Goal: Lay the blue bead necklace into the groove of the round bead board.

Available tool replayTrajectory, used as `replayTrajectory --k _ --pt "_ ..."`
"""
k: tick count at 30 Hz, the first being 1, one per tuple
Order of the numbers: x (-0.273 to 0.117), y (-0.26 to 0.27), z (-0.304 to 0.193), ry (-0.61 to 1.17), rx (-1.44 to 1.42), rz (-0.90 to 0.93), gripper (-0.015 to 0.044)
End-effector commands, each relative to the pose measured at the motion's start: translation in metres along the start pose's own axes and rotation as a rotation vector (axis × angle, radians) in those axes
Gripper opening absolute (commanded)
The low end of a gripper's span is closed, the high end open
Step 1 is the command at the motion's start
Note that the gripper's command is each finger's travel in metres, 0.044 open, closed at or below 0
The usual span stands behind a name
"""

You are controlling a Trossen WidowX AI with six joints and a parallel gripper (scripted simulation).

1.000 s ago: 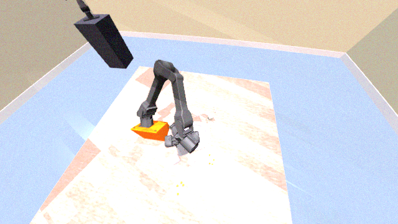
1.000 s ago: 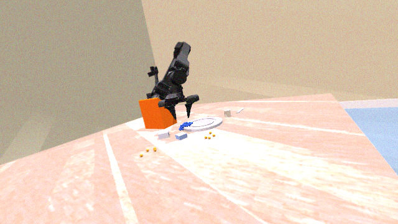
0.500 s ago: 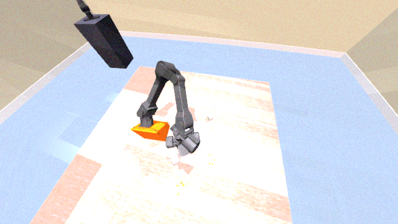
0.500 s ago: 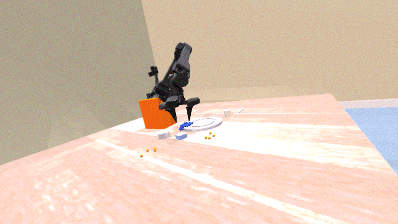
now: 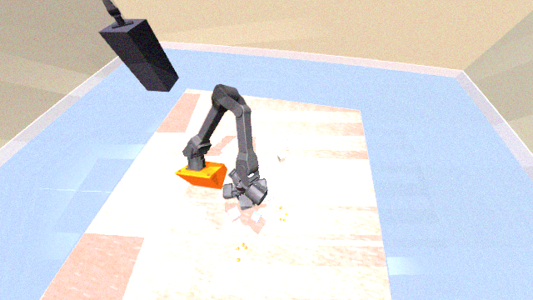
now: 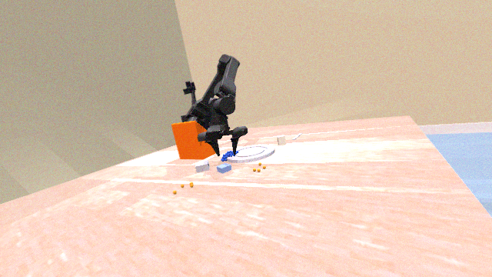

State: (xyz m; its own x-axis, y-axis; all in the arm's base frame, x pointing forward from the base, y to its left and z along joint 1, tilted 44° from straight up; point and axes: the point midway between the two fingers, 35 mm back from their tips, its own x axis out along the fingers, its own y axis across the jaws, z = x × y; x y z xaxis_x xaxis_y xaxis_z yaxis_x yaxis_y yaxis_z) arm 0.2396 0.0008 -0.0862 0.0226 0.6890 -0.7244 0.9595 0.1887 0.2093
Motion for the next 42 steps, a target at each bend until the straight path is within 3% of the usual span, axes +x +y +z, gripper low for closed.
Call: replayTrajectory --k 1,4,12,27,42 --pt "0.004 -0.002 -0.002 0.007 0.01 0.0 0.031" --pt "0.004 -0.002 -0.002 0.007 0.01 0.0 0.031" --pt "0.002 -0.001 0.0 0.001 0.002 0.0 0.01" --pt "0.002 -0.001 0.0 0.001 0.002 0.0 0.0" --pt "-0.023 -0.002 -0.001 0.005 0.01 0.0 0.0"
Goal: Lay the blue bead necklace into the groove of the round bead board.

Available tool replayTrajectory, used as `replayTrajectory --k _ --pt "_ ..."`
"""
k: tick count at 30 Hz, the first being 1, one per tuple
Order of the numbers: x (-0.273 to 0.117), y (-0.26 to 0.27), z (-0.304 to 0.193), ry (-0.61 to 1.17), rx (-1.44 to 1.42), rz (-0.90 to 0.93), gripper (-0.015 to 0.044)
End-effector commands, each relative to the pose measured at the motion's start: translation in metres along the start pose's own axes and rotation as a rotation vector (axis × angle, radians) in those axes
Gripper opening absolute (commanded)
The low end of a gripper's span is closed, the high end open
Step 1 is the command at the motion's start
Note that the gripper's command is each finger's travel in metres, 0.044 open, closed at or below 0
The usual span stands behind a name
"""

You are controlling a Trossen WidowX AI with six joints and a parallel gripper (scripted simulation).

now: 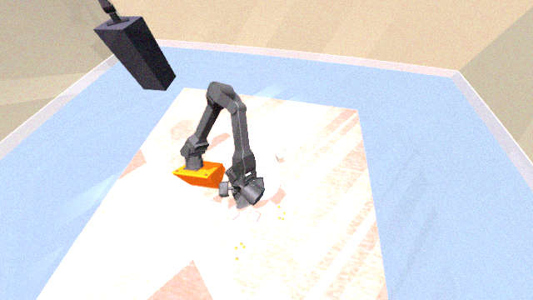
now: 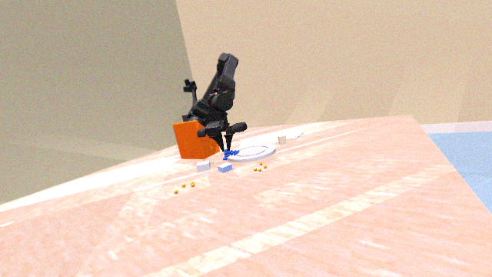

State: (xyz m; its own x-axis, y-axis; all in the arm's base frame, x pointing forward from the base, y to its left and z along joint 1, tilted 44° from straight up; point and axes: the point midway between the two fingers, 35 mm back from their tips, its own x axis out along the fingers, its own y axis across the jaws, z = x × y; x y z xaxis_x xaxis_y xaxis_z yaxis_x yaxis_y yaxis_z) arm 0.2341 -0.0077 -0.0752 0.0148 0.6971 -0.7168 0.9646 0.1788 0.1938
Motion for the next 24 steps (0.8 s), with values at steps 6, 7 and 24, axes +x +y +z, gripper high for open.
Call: replayTrajectory --k 6,7,24 --pt "-0.01 0.006 -0.001 -0.008 -0.008 0.004 0.0" --pt "-0.01 0.009 -0.002 -0.009 -0.008 0.004 0.0" --pt "-0.009 0.049 -0.032 -0.005 -0.009 0.006 0.0"
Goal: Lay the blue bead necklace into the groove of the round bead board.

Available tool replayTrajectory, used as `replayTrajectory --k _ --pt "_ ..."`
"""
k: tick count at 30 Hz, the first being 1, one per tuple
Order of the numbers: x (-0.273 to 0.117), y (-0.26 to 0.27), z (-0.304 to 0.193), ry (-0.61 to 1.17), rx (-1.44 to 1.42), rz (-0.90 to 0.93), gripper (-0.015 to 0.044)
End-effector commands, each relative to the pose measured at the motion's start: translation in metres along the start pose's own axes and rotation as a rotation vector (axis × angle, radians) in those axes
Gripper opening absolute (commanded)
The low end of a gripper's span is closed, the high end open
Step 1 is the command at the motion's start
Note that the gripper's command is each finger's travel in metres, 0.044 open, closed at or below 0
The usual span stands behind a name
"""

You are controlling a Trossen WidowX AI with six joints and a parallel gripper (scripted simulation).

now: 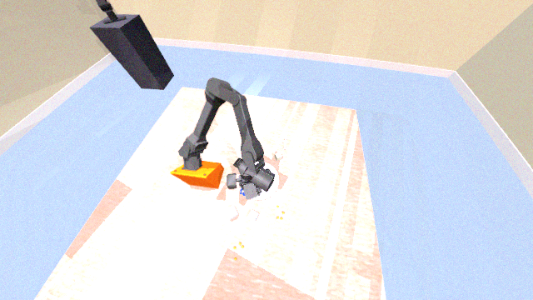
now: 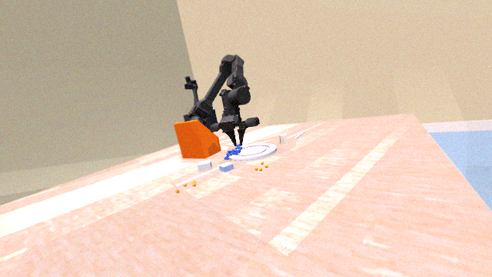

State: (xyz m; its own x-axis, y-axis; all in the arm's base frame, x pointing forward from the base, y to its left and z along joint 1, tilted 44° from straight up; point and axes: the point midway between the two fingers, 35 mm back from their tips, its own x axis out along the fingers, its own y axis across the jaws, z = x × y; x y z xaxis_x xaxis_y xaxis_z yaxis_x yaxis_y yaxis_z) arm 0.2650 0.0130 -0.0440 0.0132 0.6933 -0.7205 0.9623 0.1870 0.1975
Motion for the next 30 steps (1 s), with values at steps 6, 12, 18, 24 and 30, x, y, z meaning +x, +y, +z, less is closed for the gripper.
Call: replayTrajectory --k 6,12,18,24,30 --pt "-0.001 0.01 -0.005 0.0 0.0 0.009 0.0" --pt "0.009 0.01 -0.005 0.0 0.0 0.009 0.0" --pt "0.019 0.01 -0.005 0.0 0.0 0.009 0.0" --pt "0.025 0.01 -0.005 0.001 0.0 0.009 0.0" --pt "0.025 0.01 -0.005 0.001 0.0 0.009 0.0"
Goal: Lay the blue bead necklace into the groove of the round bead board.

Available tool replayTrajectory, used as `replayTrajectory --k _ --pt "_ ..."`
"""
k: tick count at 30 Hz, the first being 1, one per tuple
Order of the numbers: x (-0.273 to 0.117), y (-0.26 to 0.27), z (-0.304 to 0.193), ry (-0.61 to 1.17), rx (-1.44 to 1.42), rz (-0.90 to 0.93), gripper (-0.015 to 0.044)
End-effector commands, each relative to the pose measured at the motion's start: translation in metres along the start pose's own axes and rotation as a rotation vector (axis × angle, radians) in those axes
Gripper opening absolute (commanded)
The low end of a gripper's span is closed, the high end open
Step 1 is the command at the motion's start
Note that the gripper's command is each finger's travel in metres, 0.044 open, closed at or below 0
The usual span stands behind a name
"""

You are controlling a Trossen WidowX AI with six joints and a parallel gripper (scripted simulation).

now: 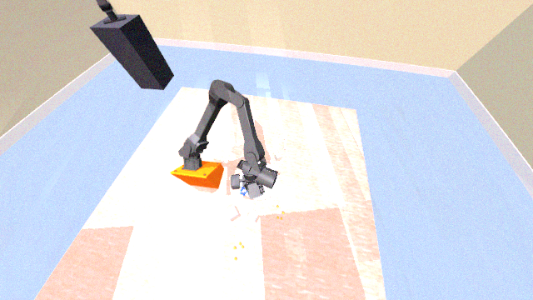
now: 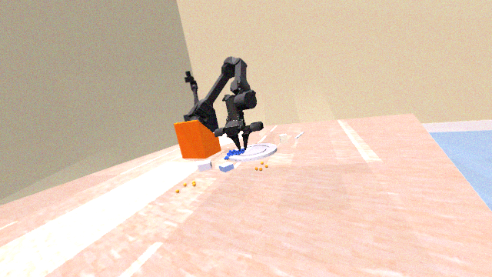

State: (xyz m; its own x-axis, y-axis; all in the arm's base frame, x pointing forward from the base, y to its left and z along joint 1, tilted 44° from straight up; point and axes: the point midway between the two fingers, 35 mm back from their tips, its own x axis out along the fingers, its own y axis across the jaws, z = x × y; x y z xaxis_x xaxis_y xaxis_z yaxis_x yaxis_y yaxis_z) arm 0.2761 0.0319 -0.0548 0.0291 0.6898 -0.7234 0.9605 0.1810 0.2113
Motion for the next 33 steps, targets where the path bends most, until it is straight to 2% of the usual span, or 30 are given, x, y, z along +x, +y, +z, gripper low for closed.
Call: replayTrajectory --k 1,3,20,33 --pt "0.003 -0.002 -0.002 0.009 0.005 -0.005 0.0" --pt "0.003 -0.002 -0.002 0.009 0.005 -0.005 0.0" --pt "-0.01 -0.001 0.0 0.003 0.003 -0.002 0.044" --pt "-0.023 -0.005 -0.002 0.008 0.005 -0.006 0.044"
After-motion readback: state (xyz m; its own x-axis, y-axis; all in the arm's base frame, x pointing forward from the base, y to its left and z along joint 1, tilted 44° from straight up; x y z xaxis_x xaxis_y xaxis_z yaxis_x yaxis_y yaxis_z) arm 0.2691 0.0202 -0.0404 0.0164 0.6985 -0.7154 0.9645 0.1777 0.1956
